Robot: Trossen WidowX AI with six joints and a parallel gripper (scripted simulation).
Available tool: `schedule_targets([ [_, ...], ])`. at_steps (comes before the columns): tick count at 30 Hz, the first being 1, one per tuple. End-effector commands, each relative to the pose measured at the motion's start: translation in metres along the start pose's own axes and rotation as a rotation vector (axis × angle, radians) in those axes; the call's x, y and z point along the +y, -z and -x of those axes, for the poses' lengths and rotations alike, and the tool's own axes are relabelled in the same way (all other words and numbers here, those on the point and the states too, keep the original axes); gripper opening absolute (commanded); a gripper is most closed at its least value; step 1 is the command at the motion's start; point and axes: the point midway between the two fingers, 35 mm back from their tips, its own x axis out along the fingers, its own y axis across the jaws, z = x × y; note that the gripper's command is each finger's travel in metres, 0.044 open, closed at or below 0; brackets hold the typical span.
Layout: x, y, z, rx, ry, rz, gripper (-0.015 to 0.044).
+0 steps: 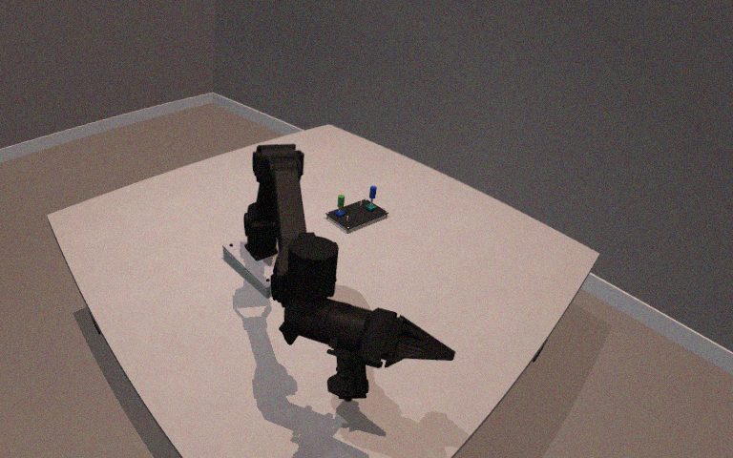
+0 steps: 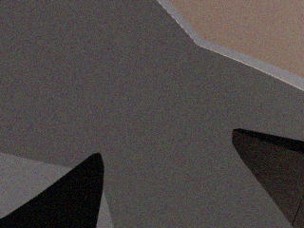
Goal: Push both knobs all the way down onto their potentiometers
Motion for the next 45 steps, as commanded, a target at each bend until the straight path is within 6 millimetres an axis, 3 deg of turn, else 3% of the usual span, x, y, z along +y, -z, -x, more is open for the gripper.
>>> schedule_targets([
  [1,0.0,0.0,0.0,-0.001,-0.001,0.002,0.0374],
  [6,-0.012,0.008,-0.015,-0.024,-0.002,0.04,0.0242],
  [15,-0.064,0.04,-0.057,-0.017,0.098,0.081,0.0006],
  [22,-0.106,0.064,-0.08,0.0,0.188,0.14,0.0],
  [26,-0.119,0.074,-0.085,0.019,0.214,0.149,0.0],
  [37,-0.185,0.142,-0.104,0.139,0.319,0.19,0.0],
  [45,-0.233,0.176,-0.112,0.16,0.414,0.236,0.0],
])
